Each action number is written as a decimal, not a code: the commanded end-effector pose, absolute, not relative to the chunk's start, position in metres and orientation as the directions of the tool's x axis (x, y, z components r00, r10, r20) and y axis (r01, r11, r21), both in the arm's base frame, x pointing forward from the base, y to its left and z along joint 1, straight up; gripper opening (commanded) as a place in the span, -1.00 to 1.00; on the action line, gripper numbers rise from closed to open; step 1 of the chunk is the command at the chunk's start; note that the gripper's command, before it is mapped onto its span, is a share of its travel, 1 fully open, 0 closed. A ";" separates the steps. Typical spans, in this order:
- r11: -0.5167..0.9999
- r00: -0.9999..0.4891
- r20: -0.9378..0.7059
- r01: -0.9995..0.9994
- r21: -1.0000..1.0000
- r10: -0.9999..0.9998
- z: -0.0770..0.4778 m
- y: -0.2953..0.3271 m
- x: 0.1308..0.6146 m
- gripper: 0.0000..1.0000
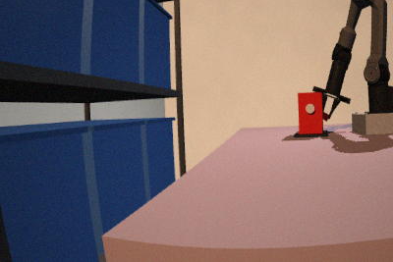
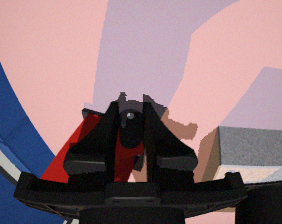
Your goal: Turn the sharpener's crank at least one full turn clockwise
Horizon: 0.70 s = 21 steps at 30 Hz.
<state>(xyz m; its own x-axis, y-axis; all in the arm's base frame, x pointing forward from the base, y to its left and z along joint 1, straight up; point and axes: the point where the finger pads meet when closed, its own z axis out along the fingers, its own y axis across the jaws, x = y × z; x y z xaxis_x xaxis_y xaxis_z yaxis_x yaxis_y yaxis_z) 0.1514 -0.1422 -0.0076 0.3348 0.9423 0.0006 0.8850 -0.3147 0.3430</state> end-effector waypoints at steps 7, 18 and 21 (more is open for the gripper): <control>-0.315 0.337 -0.003 0.884 0.346 0.941 0.003 -0.142 0.147 -0.60; -0.315 0.337 -0.003 0.884 0.346 0.942 0.015 -0.140 0.144 -0.60; -0.315 0.337 -0.003 0.884 0.346 0.942 0.019 -0.140 0.144 -0.60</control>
